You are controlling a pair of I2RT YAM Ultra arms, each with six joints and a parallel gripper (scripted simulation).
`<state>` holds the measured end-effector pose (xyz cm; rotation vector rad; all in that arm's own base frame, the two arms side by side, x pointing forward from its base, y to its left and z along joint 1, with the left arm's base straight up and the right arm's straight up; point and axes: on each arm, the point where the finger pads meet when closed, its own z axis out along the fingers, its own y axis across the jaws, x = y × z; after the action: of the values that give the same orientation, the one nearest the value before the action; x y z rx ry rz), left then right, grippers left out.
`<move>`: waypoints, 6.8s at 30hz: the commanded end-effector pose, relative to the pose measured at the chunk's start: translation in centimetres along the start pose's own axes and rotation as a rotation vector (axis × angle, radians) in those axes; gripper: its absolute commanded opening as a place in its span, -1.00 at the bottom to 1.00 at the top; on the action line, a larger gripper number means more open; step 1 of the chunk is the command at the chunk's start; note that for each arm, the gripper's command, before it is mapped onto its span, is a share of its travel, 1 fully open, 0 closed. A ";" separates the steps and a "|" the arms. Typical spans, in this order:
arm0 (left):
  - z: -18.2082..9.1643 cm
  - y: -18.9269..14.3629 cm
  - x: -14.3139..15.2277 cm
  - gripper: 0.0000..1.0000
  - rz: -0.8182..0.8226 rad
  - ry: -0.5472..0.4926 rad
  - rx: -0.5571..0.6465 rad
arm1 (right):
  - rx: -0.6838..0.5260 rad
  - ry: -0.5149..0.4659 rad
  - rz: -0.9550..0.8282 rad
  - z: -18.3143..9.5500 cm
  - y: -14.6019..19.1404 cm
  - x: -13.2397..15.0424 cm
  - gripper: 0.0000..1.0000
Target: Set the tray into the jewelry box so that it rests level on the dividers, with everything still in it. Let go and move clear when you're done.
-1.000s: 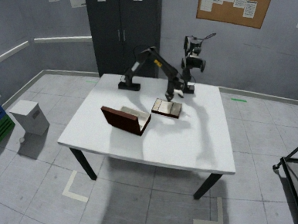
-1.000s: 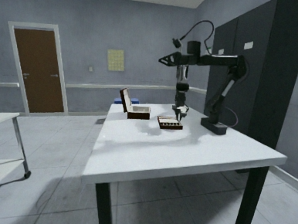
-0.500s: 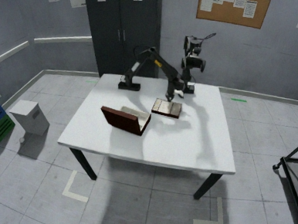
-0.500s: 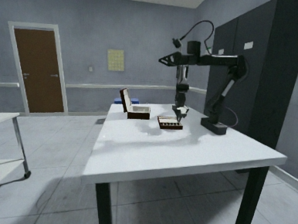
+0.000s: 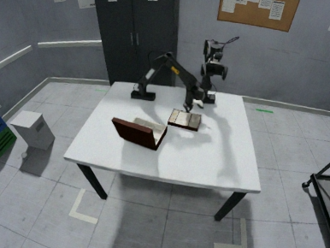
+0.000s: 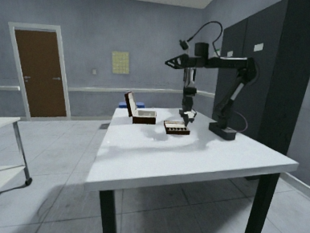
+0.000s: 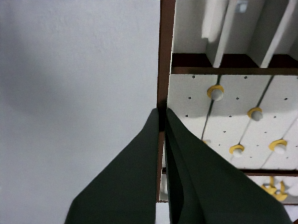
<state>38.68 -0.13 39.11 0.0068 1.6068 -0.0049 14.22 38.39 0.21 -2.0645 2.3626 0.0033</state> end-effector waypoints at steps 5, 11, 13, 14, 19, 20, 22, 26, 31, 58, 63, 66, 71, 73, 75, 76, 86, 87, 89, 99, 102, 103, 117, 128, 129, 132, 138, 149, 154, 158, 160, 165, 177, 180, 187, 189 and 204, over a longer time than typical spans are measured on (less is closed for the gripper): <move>-0.7 0.2 -1.9 1.00 -0.001 -0.045 -0.007 | 0.001 -0.012 -0.007 -1.6 0.0 -0.3 -1.00; -0.7 0.2 -1.9 1.00 -0.001 -0.045 -0.007 | 0.002 -0.015 -0.007 -3.5 0.0 -0.3 -1.00; -0.7 0.2 -1.9 1.00 -0.001 -0.045 -0.007 | 0.002 -0.014 -0.007 -4.2 -0.1 -0.3 -1.00; -0.7 0.2 -1.9 1.00 -0.001 -0.045 -0.007 | 0.003 -0.014 -0.007 -4.5 -0.1 -0.3 -1.00; -0.7 0.2 -1.9 1.00 -0.001 -0.045 -0.007 | 0.019 -0.025 -0.017 -5.0 -0.4 -0.6 -1.00; -0.7 0.2 -1.9 1.00 -0.001 -0.045 -0.007 | 0.025 -0.027 -0.025 -5.1 -0.5 -0.6 -1.00; -0.7 0.2 -1.9 1.00 -0.001 -0.045 -0.007 | 0.052 -0.035 -0.049 -5.7 -1.5 -0.2 -1.00; -0.7 0.2 -1.9 1.00 -0.001 -0.045 -0.007 | 0.082 -0.066 -0.109 -8.2 -3.0 1.2 -1.00; -0.7 0.2 -1.9 1.00 -0.001 -0.045 -0.007 | 0.084 -0.060 -0.101 -9.4 -9.1 5.5 -1.00; -13.3 -15.6 11.7 1.00 0.065 0.061 0.541 | 0.060 -0.013 0.062 -9.1 -20.5 20.1 -1.00; -16.3 -17.7 14.9 1.00 0.081 0.077 0.662 | 0.075 -0.024 0.059 -9.0 -21.8 19.8 -1.00; -17.5 -18.5 16.3 1.00 0.089 0.082 0.713 | 0.075 -0.022 0.060 -8.5 -22.5 19.9 -1.00; -18.0 -18.8 16.9 1.00 0.092 0.084 0.735 | 0.071 -0.020 0.064 -8.2 -23.0 20.0 -1.00; -18.1 -18.8 16.9 1.00 0.092 0.084 0.736 | 0.063 -0.014 0.075 -8.3 -22.7 20.2 -1.00; -18.1 -18.8 16.9 1.00 0.092 0.084 0.736 | 0.066 -0.016 0.072 -8.4 -22.7 20.2 -1.00; -18.1 -18.8 16.9 1.00 0.092 0.084 0.736 | 0.066 -0.016 0.072 -8.4 -22.7 20.1 -1.00; -18.0 -18.9 16.3 1.00 0.082 0.072 0.738 | 0.047 -0.004 0.067 -8.8 -23.2 20.0 -1.00; -18.0 -18.9 16.3 1.00 0.082 0.072 0.738 | 0.047 -0.004 0.067 -8.8 -23.2 20.0 -1.00; -18.0 -18.9 16.3 1.00 0.082 0.072 0.738 | 0.055 -0.006 0.065 -8.6 -22.8 20.0 -1.00; -18.0 -18.9 16.3 1.00 0.082 0.072 0.738 | 0.079 -0.011 0.065 -7.8 -22.8 20.4 -1.00; -18.0 -18.9 16.3 1.00 0.082 0.072 0.738 | 0.085 -0.015 0.067 -7.5 -22.9 20.4 -1.00; -18.0 -18.9 16.3 1.00 0.082 0.072 0.738 | 0.085 -0.015 0.067 -7.5 -22.9 20.4 -1.00; -18.0 -18.9 16.3 1.00 0.082 0.072 0.738 | 0.071 -0.005 0.069 -4.7 -22.9 20.6 -1.00; -18.0 -18.9 16.3 1.00 0.082 0.072 0.738 | 0.062 0.001 0.071 -3.2 -22.7 20.7 -1.00; -18.0 -18.9 16.3 1.00 0.082 0.072 0.738 | 0.061 0.001 0.071 -3.0 -22.7 20.7 -1.00; -18.0 -18.9 16.3 1.00 0.082 0.072 0.738 | 0.047 -0.009 0.069 -2.7 -22.5 20.6 -1.00; -18.0 -18.9 16.3 1.00 0.082 0.072 0.738 | 0.045 -0.001 0.070 -2.3 -22.5 20.8 -1.00; -18.0 -18.9 16.3 1.00 0.082 0.072 0.738 | 0.040 -0.002 0.079 -4.1 -22.5 20.3 -1.00; -18.0 -18.9 16.3 1.00 0.082 0.072 0.738 | 0.040 -0.002 0.077 -4.4 -22.5 20.2 -1.00; -18.0 -18.9 16.3 1.00 0.082 0.072 0.738 | 0.040 -0.002 0.075 -4.4 -22.5 20.2 -1.00; -18.0 -18.9 16.3 1.00 0.082 0.072 0.738 | 0.043 -0.005 0.073 -4.1 -22.3 20.3 -1.00; -18.0 -18.9 16.3 1.00 0.082 0.072 0.738 | 0.056 -0.015 0.070 -4.7 -22.2 20.2 -0.57; -18.0 -18.9 16.3 1.00 0.082 0.072 0.738 | 0.087 -0.038 0.067 -6.6 -22.1 19.4 -0.57; -18.0 -18.9 16.3 1.00 0.082 0.072 0.738 | 0.087 -0.038 0.064 -7.4 -22.1 19.4 -0.57; -18.0 -18.9 16.3 1.00 0.082 0.072 0.738 | 0.090 -0.035 0.061 -9.8 -22.4 19.7 -0.57; -18.0 -18.9 16.3 1.00 0.082 0.072 0.738 | 0.090 -0.035 0.061 -9.8 -22.4 19.7 -0.57; -18.0 -18.9 16.3 1.00 0.082 0.072 0.738 | 0.328 -0.444 0.714 -10.9 -28.1 20.3 1.00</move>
<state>20.15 -19.07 23.56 0.6498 1.5954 -0.5412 37.37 13.98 9.89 -1.2175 2.5055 0.0385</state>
